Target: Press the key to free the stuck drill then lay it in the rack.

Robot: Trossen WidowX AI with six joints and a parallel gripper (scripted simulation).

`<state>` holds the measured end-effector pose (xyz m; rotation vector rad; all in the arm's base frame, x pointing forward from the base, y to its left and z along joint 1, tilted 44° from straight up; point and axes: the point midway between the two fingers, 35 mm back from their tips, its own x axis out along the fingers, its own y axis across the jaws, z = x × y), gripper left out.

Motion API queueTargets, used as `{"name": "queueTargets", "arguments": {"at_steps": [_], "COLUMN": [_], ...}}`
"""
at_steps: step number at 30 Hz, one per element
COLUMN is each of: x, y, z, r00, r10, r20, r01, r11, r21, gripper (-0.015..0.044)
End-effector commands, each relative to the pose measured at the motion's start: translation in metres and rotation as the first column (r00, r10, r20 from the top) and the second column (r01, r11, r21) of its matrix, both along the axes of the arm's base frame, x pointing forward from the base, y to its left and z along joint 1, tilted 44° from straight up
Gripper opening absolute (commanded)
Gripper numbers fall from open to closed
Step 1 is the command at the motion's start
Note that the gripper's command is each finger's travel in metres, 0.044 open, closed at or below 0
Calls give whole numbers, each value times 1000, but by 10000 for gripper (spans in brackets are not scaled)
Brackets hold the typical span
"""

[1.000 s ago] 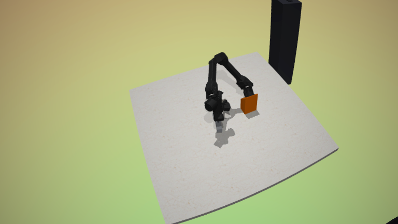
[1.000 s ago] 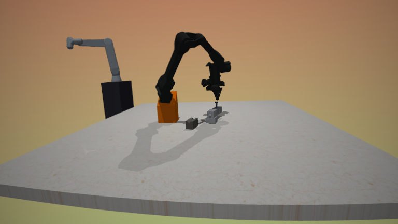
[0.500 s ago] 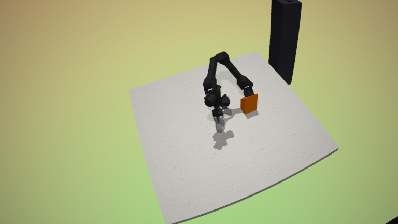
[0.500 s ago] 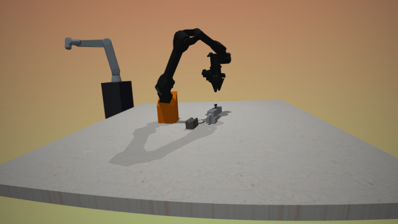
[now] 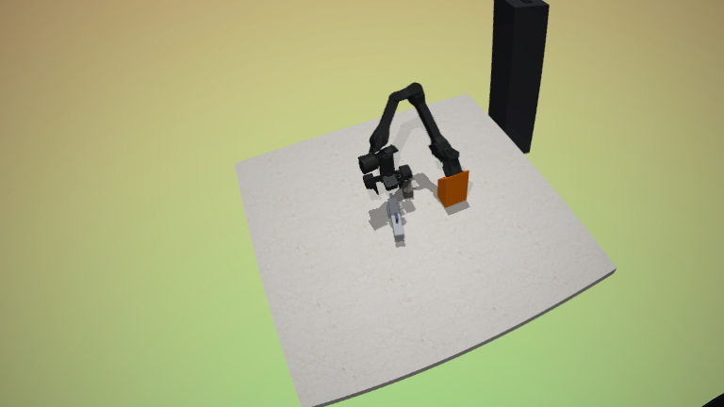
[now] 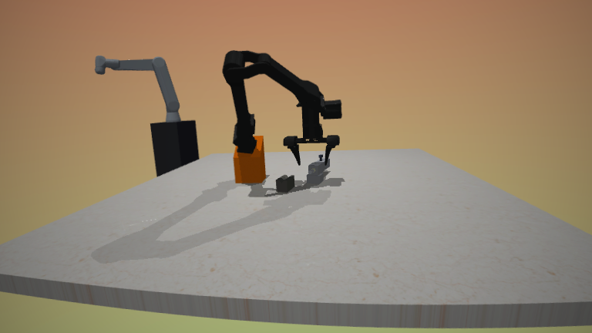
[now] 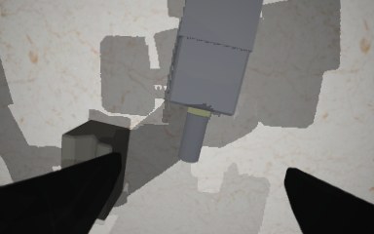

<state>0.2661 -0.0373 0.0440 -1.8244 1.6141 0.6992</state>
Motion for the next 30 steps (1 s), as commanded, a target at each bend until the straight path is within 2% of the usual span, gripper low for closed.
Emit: {"name": "queueTargets", "arguments": {"at_steps": [1, 16, 30], "x": [-9, -8, -4], "y": [-13, -14, -23], "z": [1, 1, -18], "r00": [990, 990, 990], "r10": [-102, -102, -102], "r20": [98, 98, 98], "r01": [102, 102, 102], "r11": [995, 995, 995], "r21": [10, 10, 11], "gripper": [440, 440, 440]}}
